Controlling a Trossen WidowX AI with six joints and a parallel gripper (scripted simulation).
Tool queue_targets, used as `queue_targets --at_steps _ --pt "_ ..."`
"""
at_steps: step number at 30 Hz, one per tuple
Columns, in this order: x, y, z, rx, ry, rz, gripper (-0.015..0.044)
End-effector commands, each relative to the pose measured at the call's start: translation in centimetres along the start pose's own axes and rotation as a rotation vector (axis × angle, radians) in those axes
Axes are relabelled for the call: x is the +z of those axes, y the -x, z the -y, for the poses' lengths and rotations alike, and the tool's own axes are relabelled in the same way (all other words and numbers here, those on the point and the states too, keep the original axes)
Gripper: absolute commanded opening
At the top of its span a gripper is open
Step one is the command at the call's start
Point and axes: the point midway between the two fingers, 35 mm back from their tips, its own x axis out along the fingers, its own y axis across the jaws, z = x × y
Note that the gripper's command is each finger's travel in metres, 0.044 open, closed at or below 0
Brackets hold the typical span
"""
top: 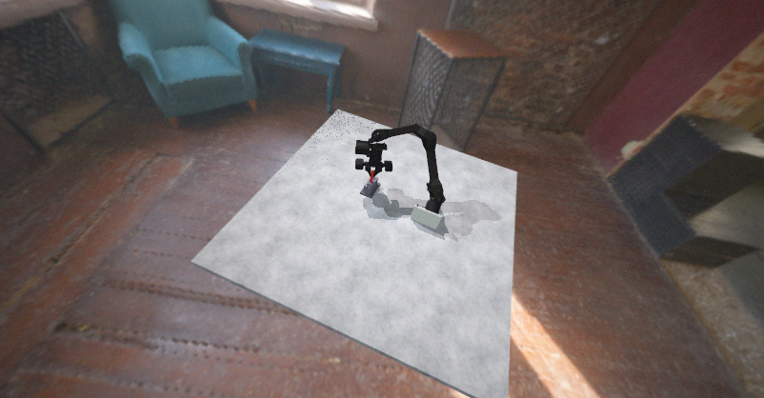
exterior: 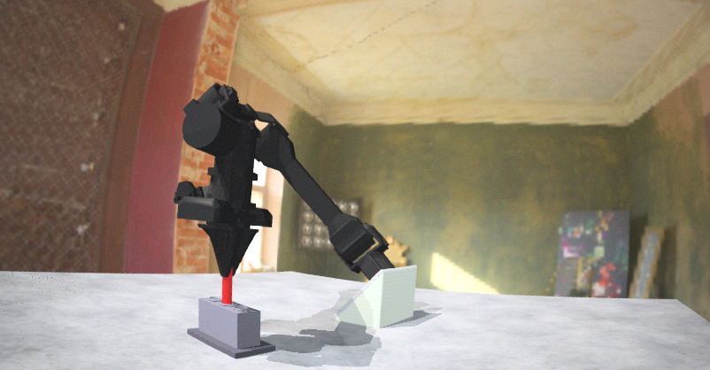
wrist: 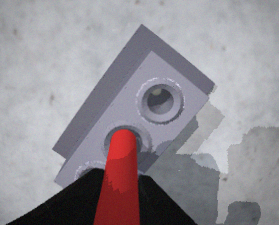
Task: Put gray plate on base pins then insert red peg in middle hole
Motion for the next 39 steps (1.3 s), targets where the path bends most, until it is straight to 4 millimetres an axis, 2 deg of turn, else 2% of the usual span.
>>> queue_targets --at_steps 1,24,30,39 --pt "-0.07 -0.13 0.12 -0.003 0.005 0.001 0.0" --pt "-0.04 -0.13 0.11 0.0 -0.001 0.0 0.0" --pt "-0.04 -0.13 0.11 0.0 -0.001 0.0 0.015" --pt "-0.04 -0.13 0.11 0.0 -0.001 0.0 0.015"
